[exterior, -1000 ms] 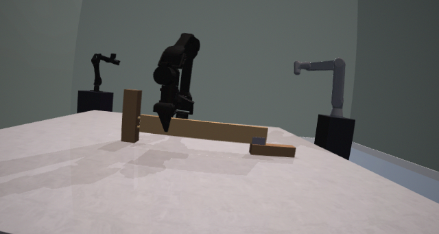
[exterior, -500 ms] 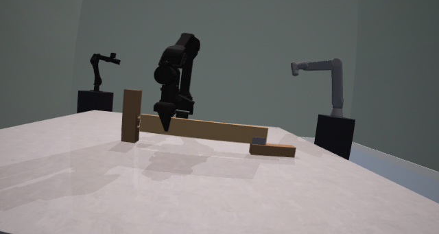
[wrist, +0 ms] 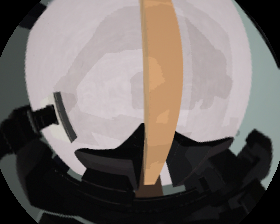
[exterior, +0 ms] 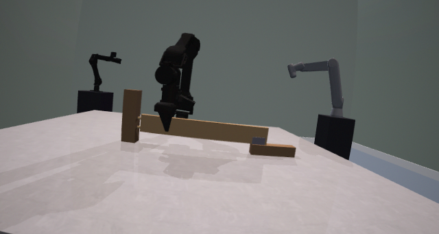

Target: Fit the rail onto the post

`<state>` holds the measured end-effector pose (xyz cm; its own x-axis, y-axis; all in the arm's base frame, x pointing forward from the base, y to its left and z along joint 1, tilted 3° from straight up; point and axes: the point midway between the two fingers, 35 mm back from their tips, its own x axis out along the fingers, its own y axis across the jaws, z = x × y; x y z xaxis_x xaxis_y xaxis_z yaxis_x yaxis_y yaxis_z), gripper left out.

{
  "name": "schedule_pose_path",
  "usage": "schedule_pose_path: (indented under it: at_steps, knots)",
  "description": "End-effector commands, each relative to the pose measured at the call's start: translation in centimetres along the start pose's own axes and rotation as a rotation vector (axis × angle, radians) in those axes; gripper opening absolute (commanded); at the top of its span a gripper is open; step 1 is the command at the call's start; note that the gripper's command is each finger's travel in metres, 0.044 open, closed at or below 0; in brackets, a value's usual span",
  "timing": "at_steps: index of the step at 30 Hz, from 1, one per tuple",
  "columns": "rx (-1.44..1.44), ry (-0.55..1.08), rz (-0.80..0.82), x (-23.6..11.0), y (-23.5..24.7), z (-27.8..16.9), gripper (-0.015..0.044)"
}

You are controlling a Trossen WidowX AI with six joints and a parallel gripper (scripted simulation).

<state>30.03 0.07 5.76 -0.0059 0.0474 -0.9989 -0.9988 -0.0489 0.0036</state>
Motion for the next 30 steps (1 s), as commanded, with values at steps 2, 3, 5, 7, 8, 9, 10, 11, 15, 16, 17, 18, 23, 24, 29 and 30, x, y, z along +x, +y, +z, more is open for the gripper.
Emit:
schedule_pose_path:
  at_steps: [2, 3, 5, 7, 8, 9, 10, 11, 15, 16, 17, 18, 23, 24, 29, 30]
  knots:
    - [0.001, -0.002, -0.002, 0.07, -0.03, 0.07, 0.0000]
    - [0.001, -0.002, -0.002, 0.08, -0.03, 0.07, 0.0000]
    - [0.001, -0.002, -0.002, 0.11, -0.02, 0.07, 0.0000]
    - [0.001, -0.002, -0.002, 0.13, -0.02, 0.07, 0.0000]
    - [0.001, -0.002, -0.002, 0.14, -0.02, 0.06, 0.0000]
    - [0.001, -0.002, -0.002, 0.14, -0.02, 0.05, 0.0000]
    - [0.001, -0.002, -0.002, 0.14, -0.02, 0.04, 0.0000]
    - [0.001, -0.002, -0.002, 0.14, -0.02, 0.02, 0.0000]
    - [0.001, -0.002, -0.002, 0.13, -0.02, -0.10, 0.0000]
    - [0.001, -0.002, -0.002, 0.12, -0.02, -0.13, 0.0000]
    - [0.001, -0.002, -0.002, 0.11, -0.02, -0.16, 0.0000]
    - [0.001, -0.002, -0.002, 0.11, -0.02, -0.19, 0.0000]
    - [0.001, -0.002, -0.002, 0.06, -0.02, -0.35, 0.0000]
    - [0.001, -0.002, -0.002, 0.05, -0.02, -0.39, 0.0000]
    - [0.001, -0.002, -0.002, -0.02, -0.03, -0.53, 0.0000]
    - [0.001, -0.002, -0.002, -0.04, -0.03, -0.56, 0.0000]
